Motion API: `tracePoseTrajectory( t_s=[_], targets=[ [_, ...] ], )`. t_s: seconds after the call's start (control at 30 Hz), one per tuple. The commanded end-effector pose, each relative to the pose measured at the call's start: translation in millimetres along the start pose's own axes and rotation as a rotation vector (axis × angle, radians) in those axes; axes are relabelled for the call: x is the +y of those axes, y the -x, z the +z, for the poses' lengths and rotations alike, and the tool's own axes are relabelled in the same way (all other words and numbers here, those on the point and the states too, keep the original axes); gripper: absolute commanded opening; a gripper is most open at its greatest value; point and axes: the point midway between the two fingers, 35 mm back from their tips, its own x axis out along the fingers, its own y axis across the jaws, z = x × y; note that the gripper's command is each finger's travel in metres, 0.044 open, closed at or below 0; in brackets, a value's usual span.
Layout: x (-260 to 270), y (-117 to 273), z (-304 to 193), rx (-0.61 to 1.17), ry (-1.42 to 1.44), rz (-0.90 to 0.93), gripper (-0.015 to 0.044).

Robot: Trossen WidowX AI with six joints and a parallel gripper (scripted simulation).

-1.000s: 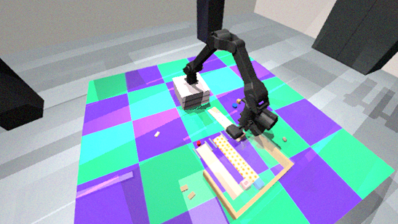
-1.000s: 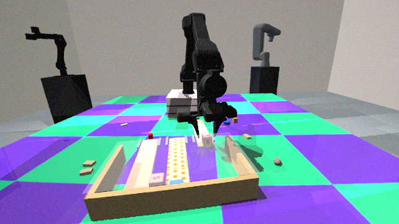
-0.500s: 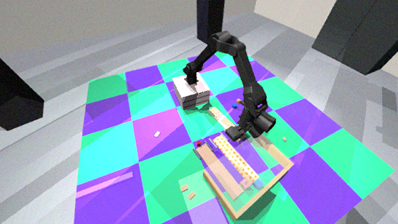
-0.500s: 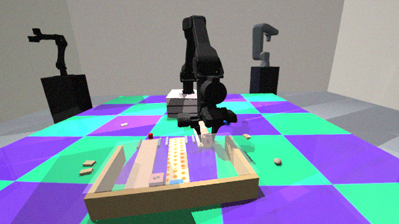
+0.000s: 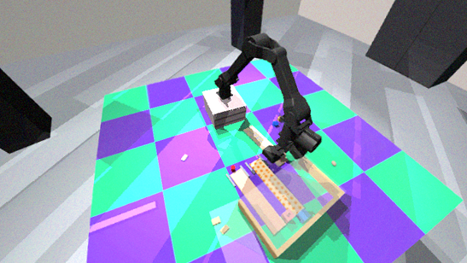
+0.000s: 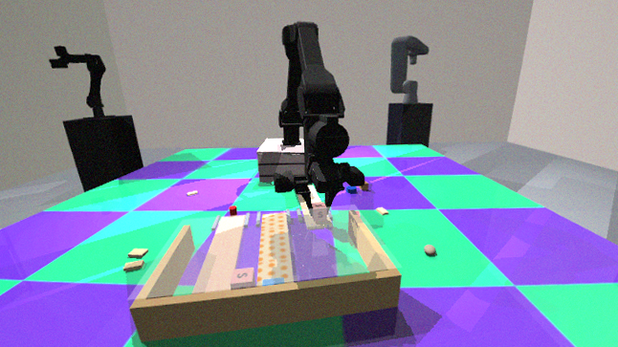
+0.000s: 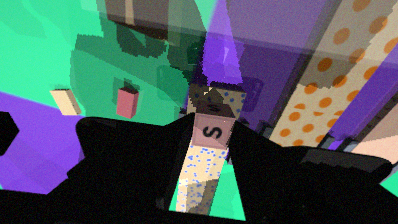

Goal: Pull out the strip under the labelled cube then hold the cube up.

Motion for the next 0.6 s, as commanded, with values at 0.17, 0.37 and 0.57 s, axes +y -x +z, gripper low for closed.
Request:
tracePoseTrajectory(
  t_s=[0.17,0.37,0.57],
  targets=[
    [-1,25,-28,-0.008,0.002,0.002,0.0000],
    [-2,36,-48,-0.007,0.003,0.002,0.0000],
    [-3,36,-61,-0.006,0.003,0.002,0.0000]
  ],
)
